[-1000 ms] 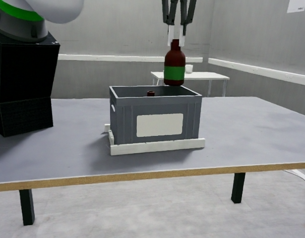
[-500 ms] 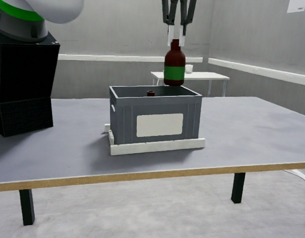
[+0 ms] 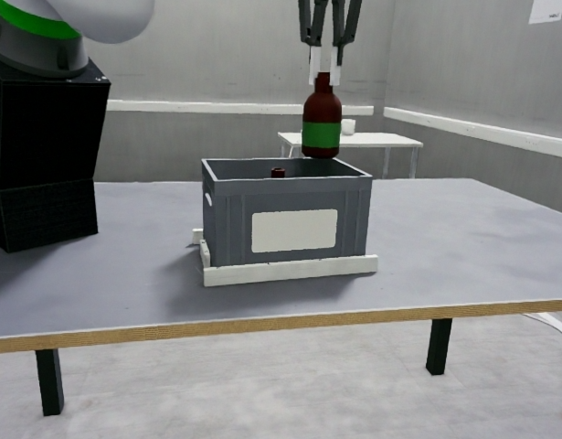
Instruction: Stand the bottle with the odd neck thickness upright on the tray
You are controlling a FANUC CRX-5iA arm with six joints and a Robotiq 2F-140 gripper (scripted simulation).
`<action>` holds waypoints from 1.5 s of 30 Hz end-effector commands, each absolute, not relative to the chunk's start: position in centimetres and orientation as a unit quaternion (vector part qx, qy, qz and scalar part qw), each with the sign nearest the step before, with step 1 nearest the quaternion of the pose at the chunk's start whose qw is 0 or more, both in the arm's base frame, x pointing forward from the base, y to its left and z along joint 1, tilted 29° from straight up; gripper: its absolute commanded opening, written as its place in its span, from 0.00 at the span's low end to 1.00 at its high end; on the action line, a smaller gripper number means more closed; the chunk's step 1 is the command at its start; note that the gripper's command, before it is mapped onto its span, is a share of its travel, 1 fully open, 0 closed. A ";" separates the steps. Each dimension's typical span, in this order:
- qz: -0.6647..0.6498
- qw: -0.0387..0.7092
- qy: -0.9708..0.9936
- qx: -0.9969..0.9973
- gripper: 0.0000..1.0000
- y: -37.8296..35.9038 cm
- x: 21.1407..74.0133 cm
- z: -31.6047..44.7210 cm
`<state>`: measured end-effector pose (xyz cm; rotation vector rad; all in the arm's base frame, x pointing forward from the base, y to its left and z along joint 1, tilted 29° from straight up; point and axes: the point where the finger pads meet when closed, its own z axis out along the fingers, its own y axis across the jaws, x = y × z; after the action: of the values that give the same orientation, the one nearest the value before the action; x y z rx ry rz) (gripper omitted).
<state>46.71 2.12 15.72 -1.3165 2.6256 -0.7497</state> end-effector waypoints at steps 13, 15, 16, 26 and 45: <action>-0.247 0.056 0.865 -0.434 0.10 2.2 46.7 15.8; -0.247 0.056 0.865 -0.434 0.10 2.2 46.7 15.8; -0.247 0.056 0.865 -0.434 0.10 2.2 46.7 15.8; -0.247 0.056 0.865 -0.434 0.10 2.5 46.6 15.6; -0.247 0.056 0.865 -0.434 0.10 3.6 46.3 15.0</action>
<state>46.28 3.34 15.04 -1.3166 2.6256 -0.7497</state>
